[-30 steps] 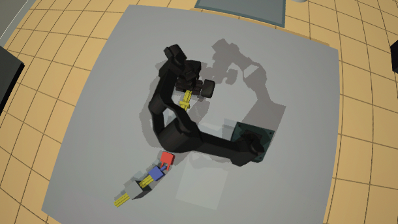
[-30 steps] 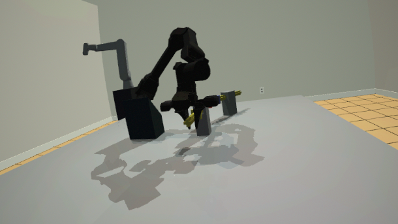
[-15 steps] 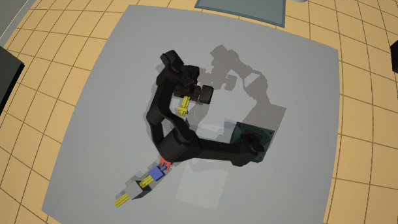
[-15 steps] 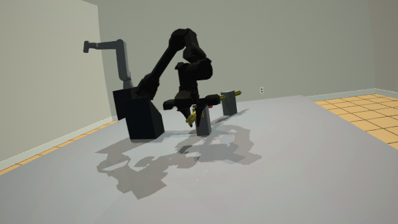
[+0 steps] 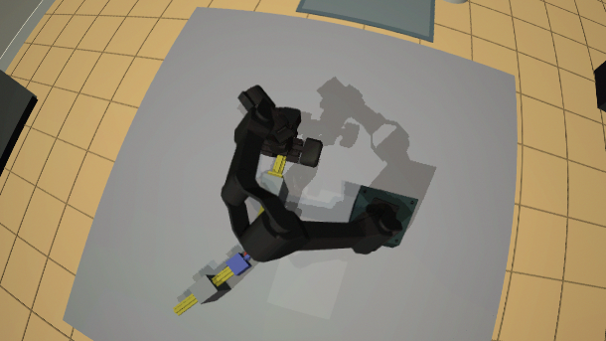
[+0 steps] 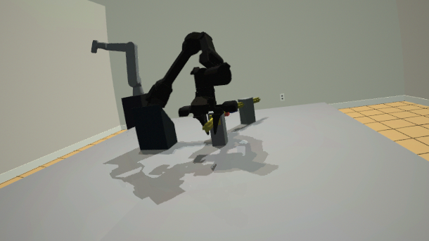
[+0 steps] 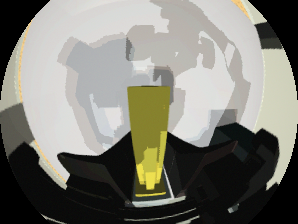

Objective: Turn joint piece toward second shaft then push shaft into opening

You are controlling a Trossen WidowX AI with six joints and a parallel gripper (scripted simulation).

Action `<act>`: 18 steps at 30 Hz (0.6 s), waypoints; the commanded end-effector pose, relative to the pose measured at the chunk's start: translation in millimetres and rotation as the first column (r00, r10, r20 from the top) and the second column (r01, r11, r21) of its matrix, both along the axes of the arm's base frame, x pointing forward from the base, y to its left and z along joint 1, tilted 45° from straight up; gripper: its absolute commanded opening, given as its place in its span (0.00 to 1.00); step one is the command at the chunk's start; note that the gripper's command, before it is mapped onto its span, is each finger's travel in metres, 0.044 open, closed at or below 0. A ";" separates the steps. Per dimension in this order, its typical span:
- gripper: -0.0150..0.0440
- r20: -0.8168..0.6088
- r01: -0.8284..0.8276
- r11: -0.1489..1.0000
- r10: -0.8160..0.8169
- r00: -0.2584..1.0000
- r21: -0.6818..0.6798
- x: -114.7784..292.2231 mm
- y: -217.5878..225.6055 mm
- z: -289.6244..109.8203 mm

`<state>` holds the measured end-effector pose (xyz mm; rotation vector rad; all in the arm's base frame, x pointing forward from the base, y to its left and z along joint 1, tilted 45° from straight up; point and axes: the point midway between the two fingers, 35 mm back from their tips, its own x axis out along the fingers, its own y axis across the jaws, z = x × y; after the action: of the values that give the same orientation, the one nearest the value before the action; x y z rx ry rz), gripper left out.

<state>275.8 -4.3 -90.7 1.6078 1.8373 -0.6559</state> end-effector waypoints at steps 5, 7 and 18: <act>0.25 0.000 0.000 1.000 0.000 1.000 0.000 0.0 0.0 0.0; 0.25 0.000 0.000 1.000 0.000 1.000 0.000 0.0 0.0 0.0; 0.37 0.000 0.000 1.000 0.000 1.000 0.000 0.0 0.0 0.0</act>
<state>275.8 -4.4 -90.8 1.6086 1.8358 -0.6577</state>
